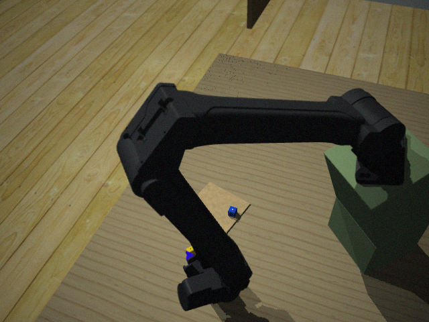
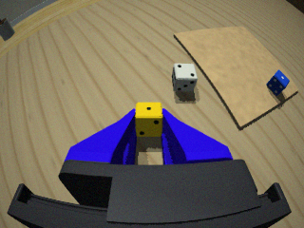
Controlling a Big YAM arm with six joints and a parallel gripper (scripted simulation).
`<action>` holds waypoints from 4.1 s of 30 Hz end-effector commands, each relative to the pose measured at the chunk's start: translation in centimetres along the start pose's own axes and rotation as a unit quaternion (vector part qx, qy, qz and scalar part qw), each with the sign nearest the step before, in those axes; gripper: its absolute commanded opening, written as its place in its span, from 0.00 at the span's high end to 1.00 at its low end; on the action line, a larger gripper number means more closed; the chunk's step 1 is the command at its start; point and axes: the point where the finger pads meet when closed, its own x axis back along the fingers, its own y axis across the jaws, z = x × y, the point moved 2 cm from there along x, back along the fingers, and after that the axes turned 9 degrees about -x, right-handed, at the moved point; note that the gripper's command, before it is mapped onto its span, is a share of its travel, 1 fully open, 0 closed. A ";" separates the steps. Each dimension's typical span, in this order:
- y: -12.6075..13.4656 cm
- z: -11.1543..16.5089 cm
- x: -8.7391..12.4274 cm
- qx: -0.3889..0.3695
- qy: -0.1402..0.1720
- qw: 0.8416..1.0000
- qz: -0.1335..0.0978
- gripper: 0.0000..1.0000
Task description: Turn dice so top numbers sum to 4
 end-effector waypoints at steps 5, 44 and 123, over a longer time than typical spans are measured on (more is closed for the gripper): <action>0.4 -0.3 -0.5 -0.006 -0.004 1.000 -0.001 0.85; 0.4 -0.3 -0.5 -0.006 -0.004 1.000 -0.001 0.66; 0.9 -4.1 7.5 -0.004 0.000 1.000 -0.005 0.66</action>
